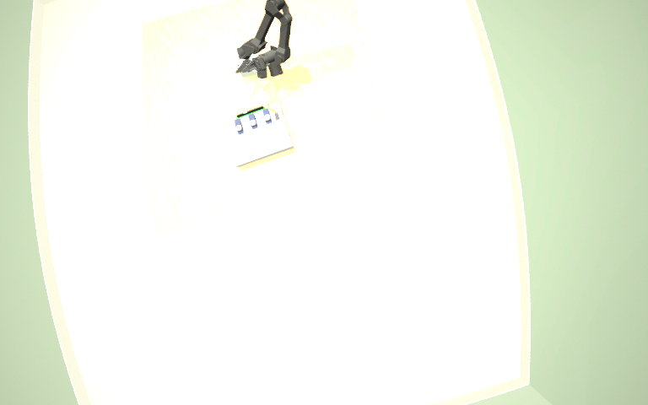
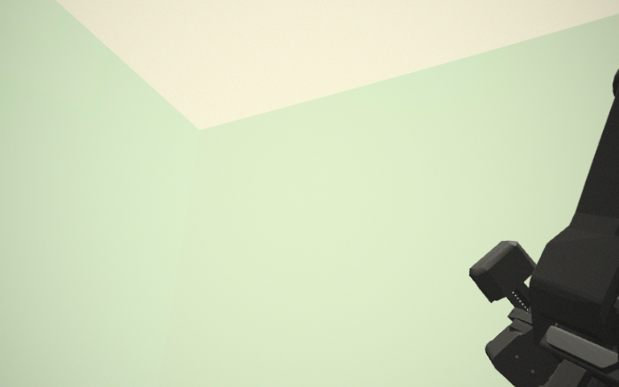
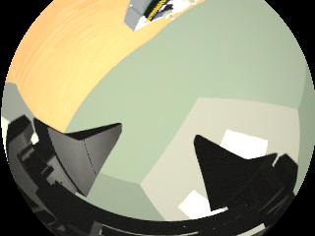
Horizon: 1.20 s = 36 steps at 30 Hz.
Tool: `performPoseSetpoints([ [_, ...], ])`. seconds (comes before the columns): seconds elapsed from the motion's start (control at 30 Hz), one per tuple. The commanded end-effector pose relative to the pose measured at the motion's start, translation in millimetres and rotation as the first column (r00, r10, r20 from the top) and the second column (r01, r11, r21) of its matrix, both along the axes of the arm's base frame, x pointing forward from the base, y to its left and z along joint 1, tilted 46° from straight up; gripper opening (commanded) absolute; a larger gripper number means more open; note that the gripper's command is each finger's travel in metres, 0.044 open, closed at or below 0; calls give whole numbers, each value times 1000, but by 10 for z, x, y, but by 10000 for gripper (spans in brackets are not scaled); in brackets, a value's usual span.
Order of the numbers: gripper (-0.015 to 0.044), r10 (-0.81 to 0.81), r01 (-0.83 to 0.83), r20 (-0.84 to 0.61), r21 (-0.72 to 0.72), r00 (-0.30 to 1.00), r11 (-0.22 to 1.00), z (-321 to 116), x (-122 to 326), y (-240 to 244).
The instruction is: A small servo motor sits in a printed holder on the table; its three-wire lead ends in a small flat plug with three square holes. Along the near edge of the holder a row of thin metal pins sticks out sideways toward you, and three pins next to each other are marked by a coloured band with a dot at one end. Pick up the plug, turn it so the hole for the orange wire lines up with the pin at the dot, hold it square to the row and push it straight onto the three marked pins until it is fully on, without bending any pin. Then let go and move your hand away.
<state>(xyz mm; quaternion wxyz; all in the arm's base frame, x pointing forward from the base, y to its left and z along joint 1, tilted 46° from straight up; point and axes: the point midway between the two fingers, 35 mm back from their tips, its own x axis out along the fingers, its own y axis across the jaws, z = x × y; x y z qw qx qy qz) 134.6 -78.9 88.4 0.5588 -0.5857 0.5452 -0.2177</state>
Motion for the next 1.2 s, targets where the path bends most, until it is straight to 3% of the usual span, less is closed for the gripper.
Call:
performPoseSetpoints([
  [0.0,374,-1,1,1,2,1000,1000,-1,1,1],
  [0.33,115,-57,51,58,108,997,993,-84,50,50],
  [1.17,115,-285,61,297,589,911,806,-213,574,396],
])
